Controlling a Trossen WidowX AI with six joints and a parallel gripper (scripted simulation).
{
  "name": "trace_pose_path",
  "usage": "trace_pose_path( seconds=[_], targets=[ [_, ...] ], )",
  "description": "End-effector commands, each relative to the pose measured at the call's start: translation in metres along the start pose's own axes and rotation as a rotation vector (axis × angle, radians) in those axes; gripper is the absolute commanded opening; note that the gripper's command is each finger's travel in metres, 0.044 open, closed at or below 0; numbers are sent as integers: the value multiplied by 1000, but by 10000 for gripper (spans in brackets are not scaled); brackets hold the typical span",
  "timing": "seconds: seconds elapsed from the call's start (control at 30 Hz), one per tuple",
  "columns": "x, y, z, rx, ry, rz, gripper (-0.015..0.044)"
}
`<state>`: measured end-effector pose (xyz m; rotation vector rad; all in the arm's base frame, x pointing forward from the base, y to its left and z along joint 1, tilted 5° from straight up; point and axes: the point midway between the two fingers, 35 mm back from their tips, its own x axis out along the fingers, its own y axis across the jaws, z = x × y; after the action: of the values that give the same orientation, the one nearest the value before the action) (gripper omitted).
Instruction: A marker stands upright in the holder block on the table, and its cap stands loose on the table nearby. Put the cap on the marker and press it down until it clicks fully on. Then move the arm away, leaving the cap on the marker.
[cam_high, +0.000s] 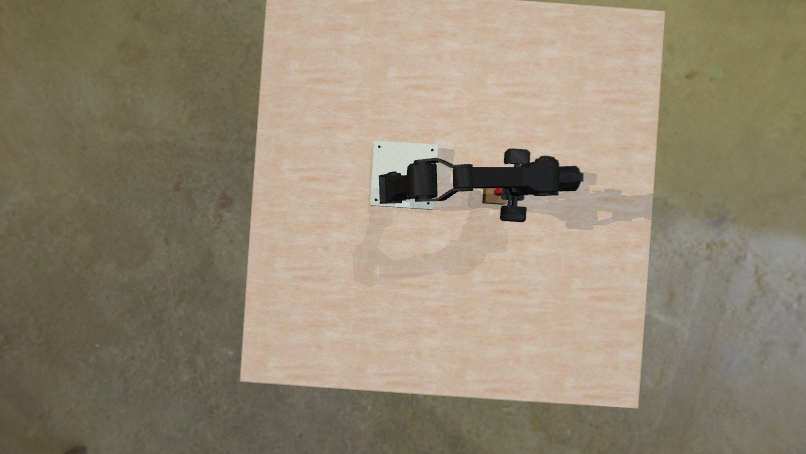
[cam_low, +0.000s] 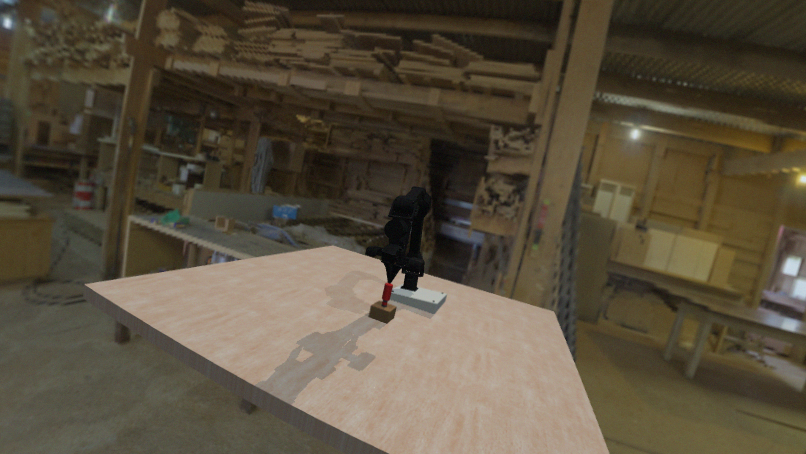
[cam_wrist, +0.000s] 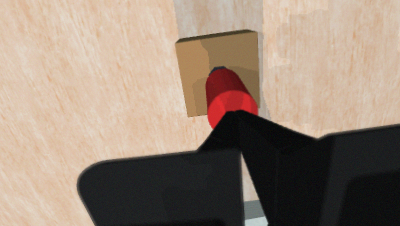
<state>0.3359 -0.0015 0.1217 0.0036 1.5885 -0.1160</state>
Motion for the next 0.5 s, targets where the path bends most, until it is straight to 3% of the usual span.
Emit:
trace_pose_path(
  seconds=[0.0,0.47],
  targets=[
    [6,0,0,0,-1,1,0],
    [9,0,1,2,-4,0,0]
  ],
)
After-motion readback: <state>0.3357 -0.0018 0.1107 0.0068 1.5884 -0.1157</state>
